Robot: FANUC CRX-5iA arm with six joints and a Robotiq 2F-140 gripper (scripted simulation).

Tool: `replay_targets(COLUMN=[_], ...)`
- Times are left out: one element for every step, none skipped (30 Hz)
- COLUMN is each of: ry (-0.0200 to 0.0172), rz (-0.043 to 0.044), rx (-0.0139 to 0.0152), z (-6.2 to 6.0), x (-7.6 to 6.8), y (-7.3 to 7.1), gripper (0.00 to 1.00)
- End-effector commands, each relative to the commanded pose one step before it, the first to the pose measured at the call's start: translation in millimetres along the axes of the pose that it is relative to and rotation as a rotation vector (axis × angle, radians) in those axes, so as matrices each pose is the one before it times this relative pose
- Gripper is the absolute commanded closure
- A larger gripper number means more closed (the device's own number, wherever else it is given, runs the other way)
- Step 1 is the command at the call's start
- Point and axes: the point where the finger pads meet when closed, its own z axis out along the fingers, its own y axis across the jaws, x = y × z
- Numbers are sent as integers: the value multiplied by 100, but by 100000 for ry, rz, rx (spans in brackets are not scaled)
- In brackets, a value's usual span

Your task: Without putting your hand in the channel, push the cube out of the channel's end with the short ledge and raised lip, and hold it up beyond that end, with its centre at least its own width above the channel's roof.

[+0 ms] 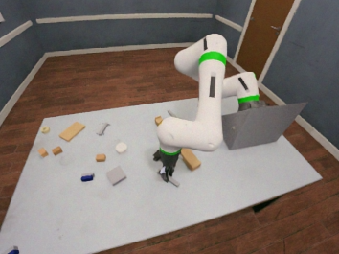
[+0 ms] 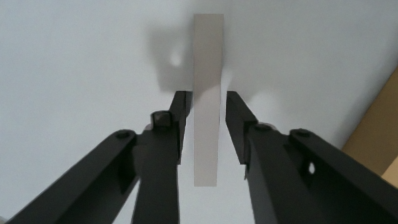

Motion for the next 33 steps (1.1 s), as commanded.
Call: replay_targets(ry=[61,0,0,0,0,0,0,0,0,0,0,0,0,0,0,0,0,0,0,0,0,0,0,0,0,0,0,0,0,0,0,0,0], rz=[2,0,0,0,0,0,0,0,0,0,0,0,0,0,0,0,0,0,0,0,0,0,0,0,0,0,0,0,0,0,0,0,0], rx=[208,0,0,0,0,0,0,0,0,0,0,0,0,0,0,0,0,0,0,0,0,0,0,0,0,0,0,0,0,0,0,0,0], z=[-123,0,0,0,0,0,0,0,0,0,0,0,0,0,0,0,0,0,0,0,0,0,0,0,0,0,0,0,0,0,0,0,0], x=[22,0,0,0,0,0,0,0,0,0,0,0,0,0,0,0,0,0,0,0,0,0,0,0,0,0,0,0,0,0,0,0,0], y=[-79,0,0,0,0,0,0,0,0,0,0,0,0,0,0,0,0,0,0,0,0,0,0,0,0,0,0,0,0,0,0,0,0], gripper=[70,70,70,70,70,70,90,90,90,90,90,90,90,90,90,90,90,90,90,90,90,90,90,90,90,90,90,90,90,90,90,90,90])
